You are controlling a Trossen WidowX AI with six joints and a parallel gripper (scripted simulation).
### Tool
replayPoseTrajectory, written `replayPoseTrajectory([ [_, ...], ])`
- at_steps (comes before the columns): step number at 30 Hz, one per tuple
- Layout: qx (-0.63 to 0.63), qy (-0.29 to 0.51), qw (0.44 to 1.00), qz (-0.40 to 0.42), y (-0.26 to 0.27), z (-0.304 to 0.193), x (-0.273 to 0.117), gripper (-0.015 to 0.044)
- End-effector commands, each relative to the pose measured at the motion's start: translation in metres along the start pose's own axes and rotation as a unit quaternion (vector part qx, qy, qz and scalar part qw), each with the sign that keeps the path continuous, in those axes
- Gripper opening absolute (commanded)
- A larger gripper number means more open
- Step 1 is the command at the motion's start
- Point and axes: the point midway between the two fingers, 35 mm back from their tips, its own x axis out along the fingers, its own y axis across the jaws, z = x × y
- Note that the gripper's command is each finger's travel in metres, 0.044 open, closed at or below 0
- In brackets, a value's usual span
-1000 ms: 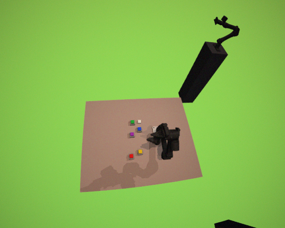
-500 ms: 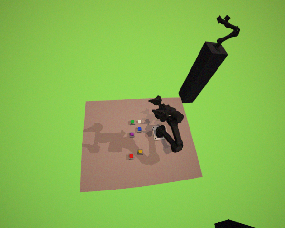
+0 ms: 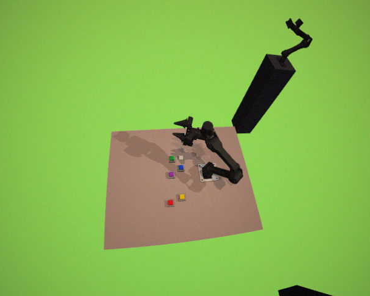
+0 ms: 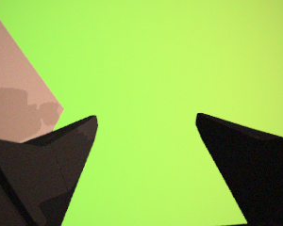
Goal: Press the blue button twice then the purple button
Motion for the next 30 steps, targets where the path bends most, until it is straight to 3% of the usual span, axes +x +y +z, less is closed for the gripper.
replayPoseTrajectory([
  [1,0.196,0.057,0.968,0.148,0.074,-0.013,0.026,0.0400],
  [9,0.377,0.220,0.820,0.371,0.194,-0.006,0.016,0.0400],
  [17,0.366,0.460,0.617,0.524,0.272,0.009,-0.055,0.0400],
  [27,0.363,0.466,0.612,0.526,0.273,0.009,-0.058,0.0400],
  [30,0.363,0.466,0.612,0.526,0.291,0.005,-0.056,0.0321],
])
